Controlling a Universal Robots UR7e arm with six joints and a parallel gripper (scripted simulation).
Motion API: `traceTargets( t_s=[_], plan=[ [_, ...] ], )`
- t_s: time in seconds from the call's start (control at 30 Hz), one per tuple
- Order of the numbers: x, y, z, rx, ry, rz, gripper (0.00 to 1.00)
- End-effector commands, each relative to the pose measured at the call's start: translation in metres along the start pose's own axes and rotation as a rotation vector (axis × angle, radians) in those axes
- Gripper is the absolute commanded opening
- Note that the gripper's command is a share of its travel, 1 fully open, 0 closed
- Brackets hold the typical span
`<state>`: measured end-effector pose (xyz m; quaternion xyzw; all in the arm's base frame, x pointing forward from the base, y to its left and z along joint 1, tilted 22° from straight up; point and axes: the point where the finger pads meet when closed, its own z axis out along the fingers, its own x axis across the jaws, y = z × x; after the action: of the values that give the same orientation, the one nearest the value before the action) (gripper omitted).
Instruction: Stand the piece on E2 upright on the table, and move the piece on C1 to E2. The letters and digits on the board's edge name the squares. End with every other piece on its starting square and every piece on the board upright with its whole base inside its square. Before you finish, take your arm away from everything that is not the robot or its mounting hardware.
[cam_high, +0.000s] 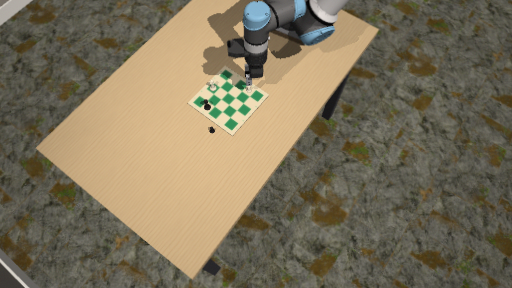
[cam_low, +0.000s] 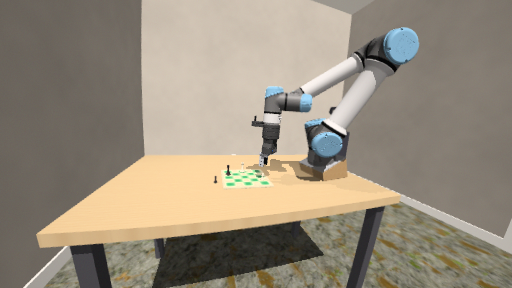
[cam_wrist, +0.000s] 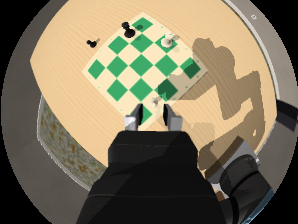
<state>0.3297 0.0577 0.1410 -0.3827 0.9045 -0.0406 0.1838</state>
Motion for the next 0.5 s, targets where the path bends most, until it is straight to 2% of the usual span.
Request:
traceTargets(
  t_s=[0.0,0.2,0.4,0.43,0.47],
  plan=[
    [0.002,0.001,-0.015,-0.006,-0.004,-0.001,0.68],
    [0.002,0.001,-0.025,-0.006,-0.004,-0.001,0.68],
    [0.002,0.001,-0.027,-0.006,-0.004,-0.001,0.68],
    [0.002,0.001,-0.027,-0.006,-0.004,-0.001,1.00],
    [0.002,0.001,-0.027,-0.006,-0.004,-0.001,1.00]
  ],
)
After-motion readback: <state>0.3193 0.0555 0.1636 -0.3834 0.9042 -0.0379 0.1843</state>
